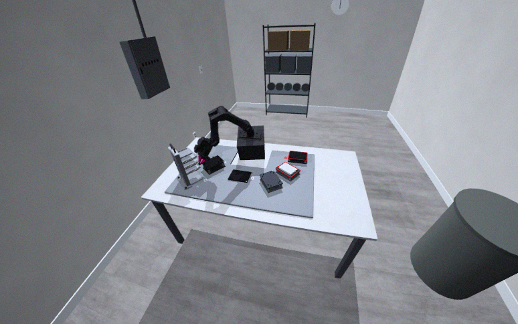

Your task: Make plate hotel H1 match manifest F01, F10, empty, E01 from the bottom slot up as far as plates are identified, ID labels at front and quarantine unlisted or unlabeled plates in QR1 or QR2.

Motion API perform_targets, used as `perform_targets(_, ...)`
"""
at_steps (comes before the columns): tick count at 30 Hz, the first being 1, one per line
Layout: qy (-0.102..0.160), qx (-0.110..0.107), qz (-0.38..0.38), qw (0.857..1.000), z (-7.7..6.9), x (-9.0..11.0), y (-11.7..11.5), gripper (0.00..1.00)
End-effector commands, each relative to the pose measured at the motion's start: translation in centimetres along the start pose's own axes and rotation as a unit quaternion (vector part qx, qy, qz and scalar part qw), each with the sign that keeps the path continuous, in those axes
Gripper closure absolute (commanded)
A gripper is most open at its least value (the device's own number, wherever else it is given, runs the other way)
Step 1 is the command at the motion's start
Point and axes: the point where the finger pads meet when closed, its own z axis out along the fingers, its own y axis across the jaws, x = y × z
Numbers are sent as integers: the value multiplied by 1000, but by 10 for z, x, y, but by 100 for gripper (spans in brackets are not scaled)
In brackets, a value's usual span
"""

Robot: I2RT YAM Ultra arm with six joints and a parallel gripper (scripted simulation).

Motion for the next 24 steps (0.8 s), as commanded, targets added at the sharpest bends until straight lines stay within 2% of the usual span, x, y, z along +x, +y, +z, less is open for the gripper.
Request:
perform_targets(1, -13, 3, -6, 1000, 2, -12, -1, 100)
perform_targets(24, -13, 3, -6, 1000, -20, 11, -1, 100)
